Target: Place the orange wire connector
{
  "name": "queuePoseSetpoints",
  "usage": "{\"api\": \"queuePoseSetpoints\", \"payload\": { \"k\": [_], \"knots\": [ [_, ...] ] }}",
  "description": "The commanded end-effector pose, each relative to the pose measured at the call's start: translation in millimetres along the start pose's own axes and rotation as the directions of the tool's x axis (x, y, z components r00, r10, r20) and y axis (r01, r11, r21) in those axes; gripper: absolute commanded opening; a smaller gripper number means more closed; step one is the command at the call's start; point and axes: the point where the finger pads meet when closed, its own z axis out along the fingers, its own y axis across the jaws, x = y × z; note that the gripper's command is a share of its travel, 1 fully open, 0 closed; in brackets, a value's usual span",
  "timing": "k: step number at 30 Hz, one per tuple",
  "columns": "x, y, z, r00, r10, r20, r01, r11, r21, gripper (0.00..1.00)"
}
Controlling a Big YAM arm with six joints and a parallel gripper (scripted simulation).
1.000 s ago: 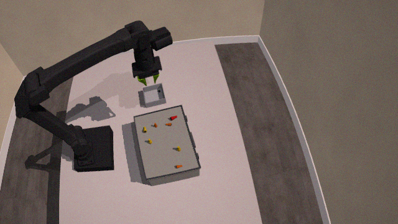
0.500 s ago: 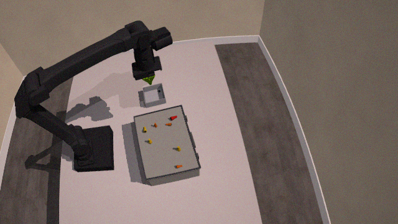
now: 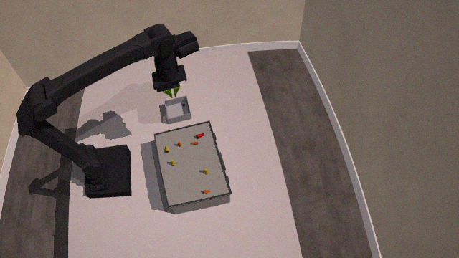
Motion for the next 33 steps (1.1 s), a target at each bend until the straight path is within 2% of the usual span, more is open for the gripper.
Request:
{"api": "queuePoseSetpoints", "payload": {
  "k": [1, 8, 14, 16, 17, 23, 31, 33],
  "knots": [
    [5.1, -4.2, 13.0, 1.0, 0.025, -0.004, -0.025, 1.0, -0.016, 0.25],
    [45.4, -22.9, 34.8, 0.958, 0.288, -0.007, -0.288, 0.958, -0.015, 0.25],
    [81.3, -34.3, 53.4, 0.872, 0.49, -0.01, -0.49, 0.872, -0.013, 0.25],
    [81.3, -34.3, 53.4, 0.872, 0.49, -0.01, -0.49, 0.872, -0.013, 0.25],
    [96.7, -37.9, 61.1, 0.823, 0.567, -0.011, -0.567, 0.823, -0.013, 0.25],
    [129.5, -43.0, 77.4, 0.702, 0.712, -0.013, -0.713, 0.702, -0.011, 0.25],
    [178.2, -44.7, 101.0, 0.483, 0.876, -0.017, -0.876, 0.483, -0.007, 0.25],
    [178.2, -44.7, 101.0, 0.483, 0.876, -0.017, -0.876, 0.483, -0.007, 0.25]
  ]
}}
